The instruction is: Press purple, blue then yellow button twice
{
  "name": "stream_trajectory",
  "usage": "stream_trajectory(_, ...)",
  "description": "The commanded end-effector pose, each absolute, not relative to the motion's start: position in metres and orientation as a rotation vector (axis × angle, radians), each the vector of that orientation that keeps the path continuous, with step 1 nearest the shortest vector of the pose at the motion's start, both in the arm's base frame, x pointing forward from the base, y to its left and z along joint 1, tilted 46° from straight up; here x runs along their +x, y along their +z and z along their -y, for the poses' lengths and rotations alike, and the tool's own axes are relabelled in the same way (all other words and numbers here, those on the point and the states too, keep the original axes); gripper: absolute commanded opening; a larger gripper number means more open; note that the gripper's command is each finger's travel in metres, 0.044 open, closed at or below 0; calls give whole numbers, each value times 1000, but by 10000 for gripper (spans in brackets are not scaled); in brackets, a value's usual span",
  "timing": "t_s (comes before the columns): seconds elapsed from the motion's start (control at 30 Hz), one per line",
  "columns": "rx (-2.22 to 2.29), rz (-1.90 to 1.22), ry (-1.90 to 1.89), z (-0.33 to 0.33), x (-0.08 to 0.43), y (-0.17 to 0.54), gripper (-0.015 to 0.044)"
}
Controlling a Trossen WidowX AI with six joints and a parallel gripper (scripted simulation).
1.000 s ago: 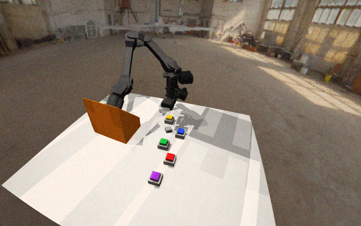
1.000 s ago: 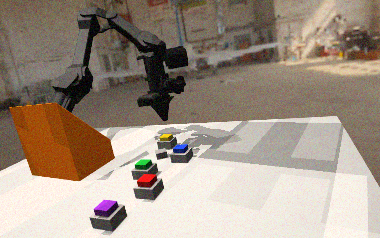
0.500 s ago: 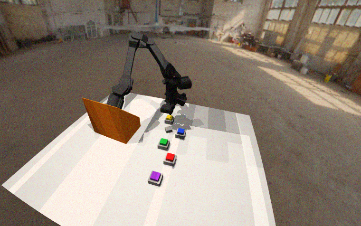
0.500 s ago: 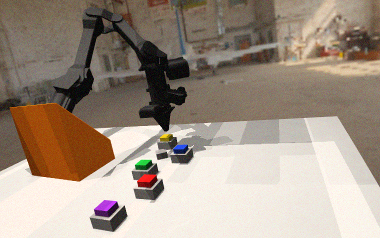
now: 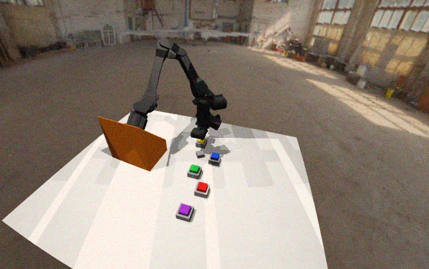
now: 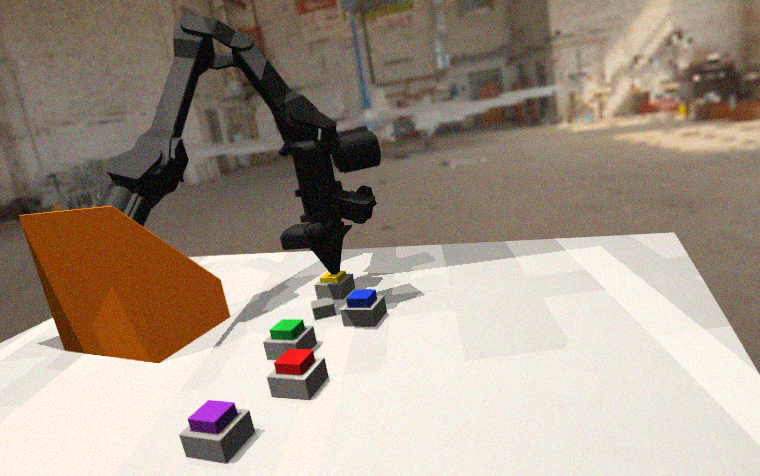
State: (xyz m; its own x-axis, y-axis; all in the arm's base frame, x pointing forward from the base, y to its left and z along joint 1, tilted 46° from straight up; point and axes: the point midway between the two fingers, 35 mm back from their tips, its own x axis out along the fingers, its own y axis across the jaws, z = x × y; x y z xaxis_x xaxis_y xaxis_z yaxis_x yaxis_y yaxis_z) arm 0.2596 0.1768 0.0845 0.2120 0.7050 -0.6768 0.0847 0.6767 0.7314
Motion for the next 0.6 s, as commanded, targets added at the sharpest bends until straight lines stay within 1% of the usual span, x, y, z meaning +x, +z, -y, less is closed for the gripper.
stream_trajectory(0.0,750,-1324,480,-177,257,79,20)
stream_trajectory(0.57,748,-1312,490,-176,259,84,20)
